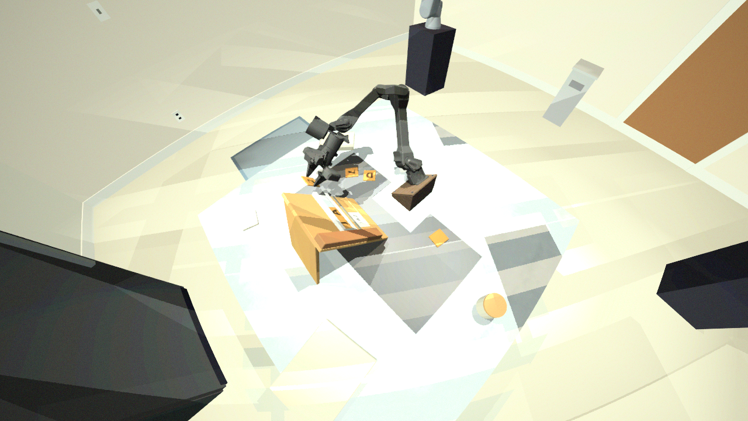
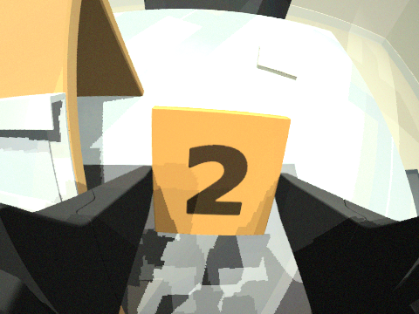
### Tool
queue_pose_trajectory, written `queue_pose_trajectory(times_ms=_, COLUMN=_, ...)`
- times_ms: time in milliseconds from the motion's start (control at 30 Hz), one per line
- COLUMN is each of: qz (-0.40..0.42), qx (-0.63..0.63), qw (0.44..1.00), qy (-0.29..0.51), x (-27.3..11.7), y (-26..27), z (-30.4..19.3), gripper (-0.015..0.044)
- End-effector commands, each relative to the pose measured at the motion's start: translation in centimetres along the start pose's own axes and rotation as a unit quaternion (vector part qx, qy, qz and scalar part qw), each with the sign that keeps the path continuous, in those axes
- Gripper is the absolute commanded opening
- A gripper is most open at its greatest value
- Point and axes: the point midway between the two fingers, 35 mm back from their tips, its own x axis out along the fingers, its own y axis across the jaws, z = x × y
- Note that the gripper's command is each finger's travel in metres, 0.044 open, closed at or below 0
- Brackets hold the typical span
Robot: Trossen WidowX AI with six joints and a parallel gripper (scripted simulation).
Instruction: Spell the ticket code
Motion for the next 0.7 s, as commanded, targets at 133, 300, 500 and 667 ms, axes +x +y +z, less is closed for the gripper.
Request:
queue_pose_trajectory(times_ms=133, qz=-0.001, qx=0.002, qw=1.000, qy=0.002, x=0.0, y=0.4, z=-0.1, gripper=0.0000)
queue_pose_trajectory(times_ms=300, qz=-0.001, qx=0.002, qw=1.000, qy=0.002, x=0.0, y=0.7, z=-0.1, gripper=0.0000)
queue_pose_trajectory(times_ms=500, qz=-0.001, qx=0.002, qw=1.000, qy=0.002, x=0.1, y=1.0, z=-0.1, gripper=0.0000)
queue_pose_trajectory(times_ms=667, qz=-0.001, qx=0.002, qw=1.000, qy=0.002, x=0.1, y=1.2, z=-0.1, gripper=0.0000)
